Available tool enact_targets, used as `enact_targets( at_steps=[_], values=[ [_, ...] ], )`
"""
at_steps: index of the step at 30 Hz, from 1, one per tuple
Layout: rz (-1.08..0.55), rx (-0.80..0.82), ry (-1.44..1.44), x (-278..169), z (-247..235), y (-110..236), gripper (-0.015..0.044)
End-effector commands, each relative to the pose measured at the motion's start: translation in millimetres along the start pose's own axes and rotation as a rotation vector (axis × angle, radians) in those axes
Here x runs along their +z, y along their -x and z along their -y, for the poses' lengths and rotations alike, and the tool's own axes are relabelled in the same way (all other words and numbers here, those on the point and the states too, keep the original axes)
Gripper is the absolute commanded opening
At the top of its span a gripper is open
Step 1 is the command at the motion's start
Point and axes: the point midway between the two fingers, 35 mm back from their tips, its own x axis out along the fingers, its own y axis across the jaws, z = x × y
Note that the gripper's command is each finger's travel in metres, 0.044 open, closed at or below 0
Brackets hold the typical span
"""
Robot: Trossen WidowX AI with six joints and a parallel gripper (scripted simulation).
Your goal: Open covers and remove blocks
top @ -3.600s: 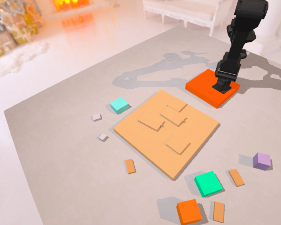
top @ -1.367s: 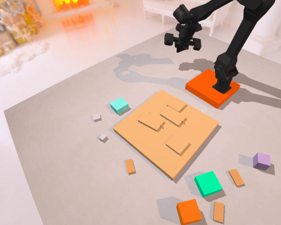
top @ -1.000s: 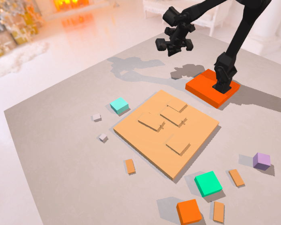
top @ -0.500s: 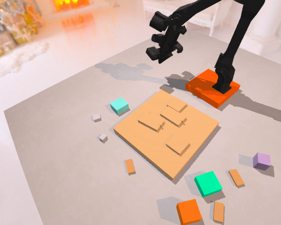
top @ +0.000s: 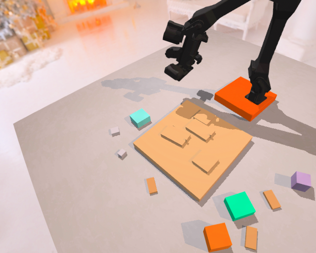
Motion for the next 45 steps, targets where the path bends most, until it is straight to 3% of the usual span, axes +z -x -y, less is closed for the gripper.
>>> enact_targets(
  at_steps=[1, 22, 45],
  values=[
    [-0.031, 0.014, 0.105, -9, -23, 0, 0.0],
    [-0.126, 0.083, 0.605, -73, -121, 15, 0.0],
    [-0.25, 0.139, 1.123, -183, -191, 44, 0.0]
  ],
)
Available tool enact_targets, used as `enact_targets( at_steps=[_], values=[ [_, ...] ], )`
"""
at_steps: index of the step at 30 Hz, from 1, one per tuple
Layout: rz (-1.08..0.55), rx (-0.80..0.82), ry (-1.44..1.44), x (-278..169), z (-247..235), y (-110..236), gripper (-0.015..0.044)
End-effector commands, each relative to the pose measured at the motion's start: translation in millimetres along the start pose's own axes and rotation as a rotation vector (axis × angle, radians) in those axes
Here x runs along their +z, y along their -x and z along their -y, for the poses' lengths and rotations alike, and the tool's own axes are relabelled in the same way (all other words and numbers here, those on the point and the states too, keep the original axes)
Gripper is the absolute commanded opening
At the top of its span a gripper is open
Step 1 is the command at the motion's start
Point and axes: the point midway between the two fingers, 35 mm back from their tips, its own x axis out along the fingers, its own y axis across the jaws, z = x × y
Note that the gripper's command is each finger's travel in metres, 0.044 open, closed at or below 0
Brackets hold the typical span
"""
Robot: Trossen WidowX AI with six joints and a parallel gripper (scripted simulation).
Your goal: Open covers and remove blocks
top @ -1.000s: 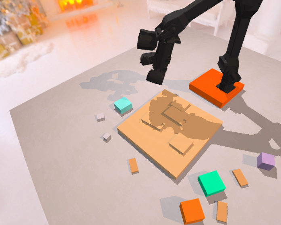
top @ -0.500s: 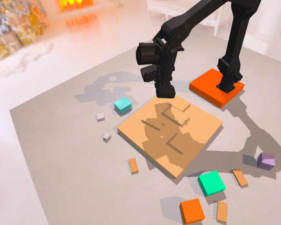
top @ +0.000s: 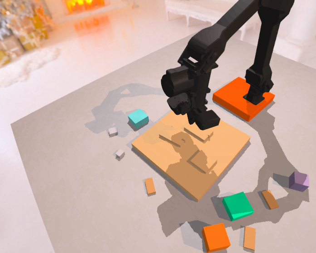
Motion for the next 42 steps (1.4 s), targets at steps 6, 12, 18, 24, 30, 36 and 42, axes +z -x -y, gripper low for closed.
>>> enact_targets(
  at_steps=[6, 12, 18, 24, 30, 36, 42],
  values=[
    [-0.057, 0.02, 0.217, -11, -55, 1, 0.0],
    [-0.089, 0.028, 0.352, -23, -88, 2, 0.0],
    [-0.097, 0.029, 0.385, -26, -96, 3, 0.0],
    [-0.097, 0.029, 0.385, -26, -96, 3, 0.0],
    [-0.097, 0.029, 0.385, -26, -96, 3, 0.0],
    [-0.097, 0.029, 0.385, -26, -96, 3, 0.0],
    [-0.097, 0.029, 0.385, -26, -96, 2, 0.0]
  ],
)
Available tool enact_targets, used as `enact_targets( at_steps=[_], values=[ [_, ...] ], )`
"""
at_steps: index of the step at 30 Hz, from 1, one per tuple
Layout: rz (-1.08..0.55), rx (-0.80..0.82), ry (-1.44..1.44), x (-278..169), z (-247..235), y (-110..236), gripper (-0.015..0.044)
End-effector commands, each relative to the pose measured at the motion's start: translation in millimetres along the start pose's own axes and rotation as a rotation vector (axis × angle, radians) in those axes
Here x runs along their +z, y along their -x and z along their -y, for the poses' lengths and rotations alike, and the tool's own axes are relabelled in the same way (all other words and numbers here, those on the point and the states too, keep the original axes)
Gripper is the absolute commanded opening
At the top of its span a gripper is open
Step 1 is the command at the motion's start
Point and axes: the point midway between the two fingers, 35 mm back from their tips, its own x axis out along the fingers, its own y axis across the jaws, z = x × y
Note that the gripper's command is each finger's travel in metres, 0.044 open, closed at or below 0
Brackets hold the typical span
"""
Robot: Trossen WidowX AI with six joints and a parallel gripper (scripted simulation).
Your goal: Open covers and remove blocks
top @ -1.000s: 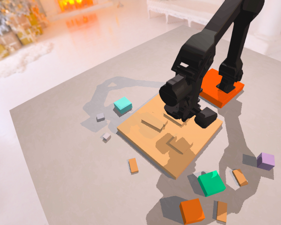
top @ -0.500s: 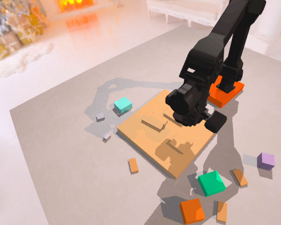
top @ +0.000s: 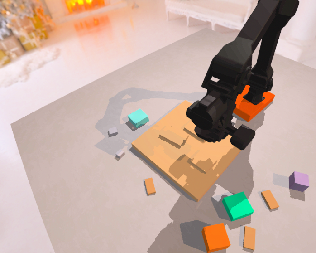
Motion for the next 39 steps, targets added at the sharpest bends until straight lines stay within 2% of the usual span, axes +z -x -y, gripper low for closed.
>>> enact_targets(
  at_steps=[1, 39],
  values=[
    [-0.003, 0.003, 0.005, 0, -1, -1, 0.0],
    [-0.003, 0.003, 0.005, 1, -1, -39, 0.0]
  ],
)
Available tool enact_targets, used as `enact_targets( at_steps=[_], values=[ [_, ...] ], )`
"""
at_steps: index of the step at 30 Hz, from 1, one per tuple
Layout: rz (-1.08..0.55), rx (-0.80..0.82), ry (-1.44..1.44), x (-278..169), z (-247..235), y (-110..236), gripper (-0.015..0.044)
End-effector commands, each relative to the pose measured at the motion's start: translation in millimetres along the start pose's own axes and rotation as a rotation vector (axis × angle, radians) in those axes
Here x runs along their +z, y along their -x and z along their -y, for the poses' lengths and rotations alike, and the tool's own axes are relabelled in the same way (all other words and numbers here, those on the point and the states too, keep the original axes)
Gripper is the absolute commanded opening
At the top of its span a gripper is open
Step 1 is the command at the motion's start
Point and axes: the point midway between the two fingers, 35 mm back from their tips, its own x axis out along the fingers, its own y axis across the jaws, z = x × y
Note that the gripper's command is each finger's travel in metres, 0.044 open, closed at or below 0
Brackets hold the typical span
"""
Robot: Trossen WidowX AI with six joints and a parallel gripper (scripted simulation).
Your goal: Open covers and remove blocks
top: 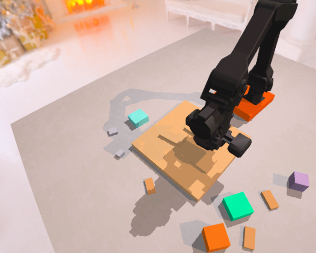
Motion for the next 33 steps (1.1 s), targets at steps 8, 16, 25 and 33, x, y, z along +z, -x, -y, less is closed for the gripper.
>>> enact_targets(
  at_steps=[8, 16, 25, 33],
  values=[
    [-0.01, 0.003, 0.003, -3, -1, -14, 0.0],
    [-0.01, 0.003, 0.003, -3, -1, -22, 0.0],
    [-0.01, 0.003, 0.003, -3, -1, -27, 0.0],
    [-0.01, 0.003, 0.003, 4, -1, -27, 0.0]
  ],
)
